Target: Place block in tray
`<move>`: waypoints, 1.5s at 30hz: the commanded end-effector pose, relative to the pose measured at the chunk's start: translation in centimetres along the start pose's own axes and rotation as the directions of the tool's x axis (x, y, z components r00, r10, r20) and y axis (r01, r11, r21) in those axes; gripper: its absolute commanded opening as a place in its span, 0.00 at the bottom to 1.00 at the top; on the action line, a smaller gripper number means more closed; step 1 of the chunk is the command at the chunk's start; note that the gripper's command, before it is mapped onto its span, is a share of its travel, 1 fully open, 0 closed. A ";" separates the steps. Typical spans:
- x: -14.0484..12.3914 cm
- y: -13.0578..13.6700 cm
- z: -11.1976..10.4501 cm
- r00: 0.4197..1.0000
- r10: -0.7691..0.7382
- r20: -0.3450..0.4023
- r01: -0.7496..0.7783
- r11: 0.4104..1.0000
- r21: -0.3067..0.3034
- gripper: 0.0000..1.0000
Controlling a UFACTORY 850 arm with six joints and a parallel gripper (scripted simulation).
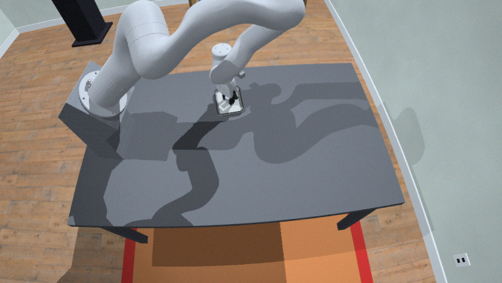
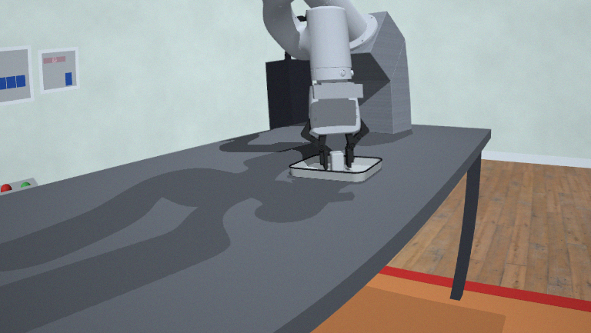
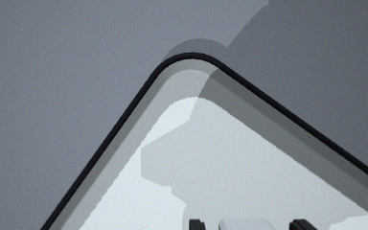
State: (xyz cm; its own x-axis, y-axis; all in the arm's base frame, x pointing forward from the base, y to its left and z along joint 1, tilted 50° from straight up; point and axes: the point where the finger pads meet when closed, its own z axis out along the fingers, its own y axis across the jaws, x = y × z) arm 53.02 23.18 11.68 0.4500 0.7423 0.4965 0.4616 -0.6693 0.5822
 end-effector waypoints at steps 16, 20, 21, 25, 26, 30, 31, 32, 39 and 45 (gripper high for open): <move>0.0 0.0 -0.1 1.000 0.000 -0.001 0.000 1.000 0.000 0.47; 0.0 0.0 -0.5 1.000 0.000 -0.001 0.000 1.000 0.000 0.47; 0.0 0.0 -0.7 1.000 0.000 -0.001 0.000 1.000 0.000 0.47; 0.0 0.0 -1.7 1.000 0.000 -0.001 0.000 1.000 0.000 0.47; 0.0 0.0 -1.7 1.000 0.000 -0.001 0.000 1.000 0.000 0.47; 0.0 0.0 -2.7 1.000 0.000 -0.001 0.000 1.000 0.000 0.47; 0.0 0.0 -3.0 1.000 0.000 -0.001 0.000 1.000 0.000 0.47; 0.0 0.0 -3.3 1.000 0.000 -0.001 0.000 1.000 0.000 0.47; 0.0 0.0 -5.4 1.000 0.000 -0.001 0.000 1.000 0.000 0.47; 0.0 0.0 -6.2 1.000 0.000 -0.001 0.000 1.000 0.000 0.47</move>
State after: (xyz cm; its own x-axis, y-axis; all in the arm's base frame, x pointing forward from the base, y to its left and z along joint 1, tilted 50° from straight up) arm 48.72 23.37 15.29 0.4496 0.7422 0.4971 0.4617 -0.6694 0.5820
